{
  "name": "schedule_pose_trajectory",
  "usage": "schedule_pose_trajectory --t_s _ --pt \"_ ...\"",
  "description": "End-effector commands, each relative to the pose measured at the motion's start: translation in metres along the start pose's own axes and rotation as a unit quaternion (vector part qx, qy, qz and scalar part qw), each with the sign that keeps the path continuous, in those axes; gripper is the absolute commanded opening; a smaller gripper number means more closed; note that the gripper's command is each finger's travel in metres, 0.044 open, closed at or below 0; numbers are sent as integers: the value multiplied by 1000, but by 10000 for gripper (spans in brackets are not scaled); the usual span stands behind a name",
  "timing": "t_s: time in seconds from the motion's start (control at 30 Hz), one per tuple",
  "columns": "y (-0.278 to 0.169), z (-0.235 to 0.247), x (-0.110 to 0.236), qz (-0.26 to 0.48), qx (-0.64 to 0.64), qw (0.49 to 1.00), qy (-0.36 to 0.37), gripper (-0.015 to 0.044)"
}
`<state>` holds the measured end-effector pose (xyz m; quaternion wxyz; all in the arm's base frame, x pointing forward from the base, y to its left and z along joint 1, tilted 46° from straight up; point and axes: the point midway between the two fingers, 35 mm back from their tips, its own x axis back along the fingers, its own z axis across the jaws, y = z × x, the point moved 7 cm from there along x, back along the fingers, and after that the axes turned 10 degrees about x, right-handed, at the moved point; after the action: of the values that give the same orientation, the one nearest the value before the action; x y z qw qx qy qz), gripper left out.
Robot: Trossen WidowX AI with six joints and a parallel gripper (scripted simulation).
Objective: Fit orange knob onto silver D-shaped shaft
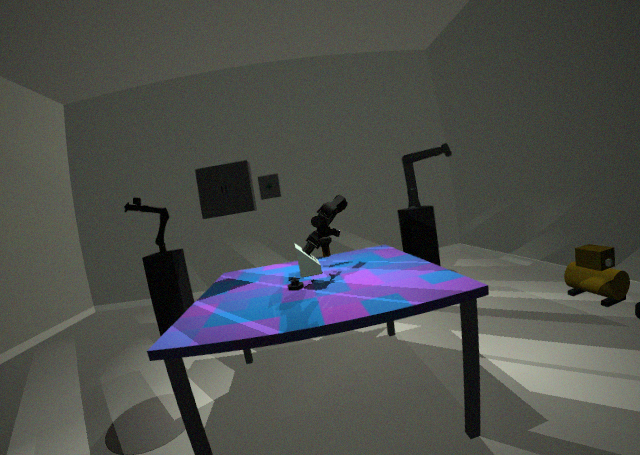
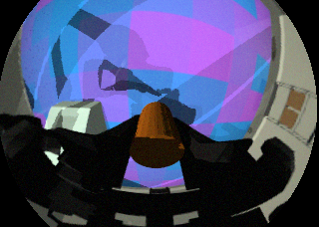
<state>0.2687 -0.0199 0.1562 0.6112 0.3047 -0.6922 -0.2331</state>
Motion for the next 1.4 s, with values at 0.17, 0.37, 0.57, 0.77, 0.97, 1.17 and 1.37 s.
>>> schedule_pose_trajectory --t_s 0.17,0.37,0.57,0.77,0.97,1.17,1.37 --pt "-4 -7 -40 3 1 1000 11 0" --pt "-6 -10 -69 2 2 1000 13 0" --pt "-7 -11 -97 -1 4 1000 16 0" --pt "-7 -11 -124 -5 5 1000 19 0" --pt "-7 -11 -131 -7 5 1000 20 0" --pt "-7 -10 -131 -7 5 1000 20 0" --pt "-7 -10 -130 -5 7 1000 20 79"
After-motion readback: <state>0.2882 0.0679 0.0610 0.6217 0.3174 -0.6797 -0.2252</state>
